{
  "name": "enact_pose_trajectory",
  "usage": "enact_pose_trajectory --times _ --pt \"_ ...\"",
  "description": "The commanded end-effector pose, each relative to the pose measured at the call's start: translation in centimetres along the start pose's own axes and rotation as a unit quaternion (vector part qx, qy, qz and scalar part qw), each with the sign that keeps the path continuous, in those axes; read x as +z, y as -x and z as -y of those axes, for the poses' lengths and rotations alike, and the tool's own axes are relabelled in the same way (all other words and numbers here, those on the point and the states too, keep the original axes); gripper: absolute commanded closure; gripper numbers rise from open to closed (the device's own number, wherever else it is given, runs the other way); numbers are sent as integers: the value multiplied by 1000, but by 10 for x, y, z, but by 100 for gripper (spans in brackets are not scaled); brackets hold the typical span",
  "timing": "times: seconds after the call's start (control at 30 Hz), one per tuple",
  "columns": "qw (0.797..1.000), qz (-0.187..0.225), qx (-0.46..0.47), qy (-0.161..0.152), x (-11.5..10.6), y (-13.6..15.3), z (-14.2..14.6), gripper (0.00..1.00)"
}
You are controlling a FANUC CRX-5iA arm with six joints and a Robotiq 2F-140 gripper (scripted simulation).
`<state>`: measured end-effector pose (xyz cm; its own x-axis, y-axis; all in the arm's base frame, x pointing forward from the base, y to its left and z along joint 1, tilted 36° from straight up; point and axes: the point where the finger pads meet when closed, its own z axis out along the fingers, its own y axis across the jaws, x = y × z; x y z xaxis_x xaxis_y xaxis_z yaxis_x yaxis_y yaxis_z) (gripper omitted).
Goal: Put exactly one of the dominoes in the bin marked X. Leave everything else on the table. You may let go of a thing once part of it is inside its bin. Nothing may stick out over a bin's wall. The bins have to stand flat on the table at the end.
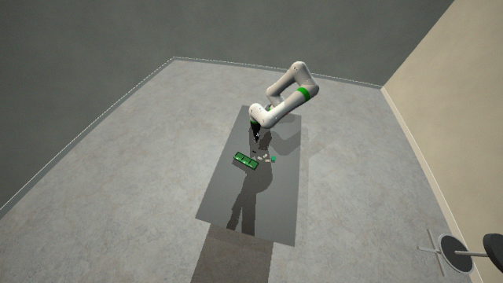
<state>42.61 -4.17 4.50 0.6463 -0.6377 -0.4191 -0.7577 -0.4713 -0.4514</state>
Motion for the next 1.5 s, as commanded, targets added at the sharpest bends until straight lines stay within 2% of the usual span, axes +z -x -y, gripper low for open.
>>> enact_pose_trajectory --times 0.0,0.1,0.23,0.47,0.53,0.6,0.83,1.2,1.3,1.47 --pt "998 -1 -61 1 1 6 13 95" --pt "993 -2 -121 5 1 7 14 95" --pt "981 -2 -192 9 2 15 29 95" --pt "949 -2 -315 15 3 25 45 95" --pt "949 -2 -315 15 3 25 45 95" --pt "926 -1 -376 18 4 30 53 95" --pt "874 1 -486 23 5 42 69 95" --pt "873 1 -487 23 5 42 69 95" --pt "904 -1 -426 23 15 20 62 95" --pt "904 -1 -426 23 33 -17 52 95"
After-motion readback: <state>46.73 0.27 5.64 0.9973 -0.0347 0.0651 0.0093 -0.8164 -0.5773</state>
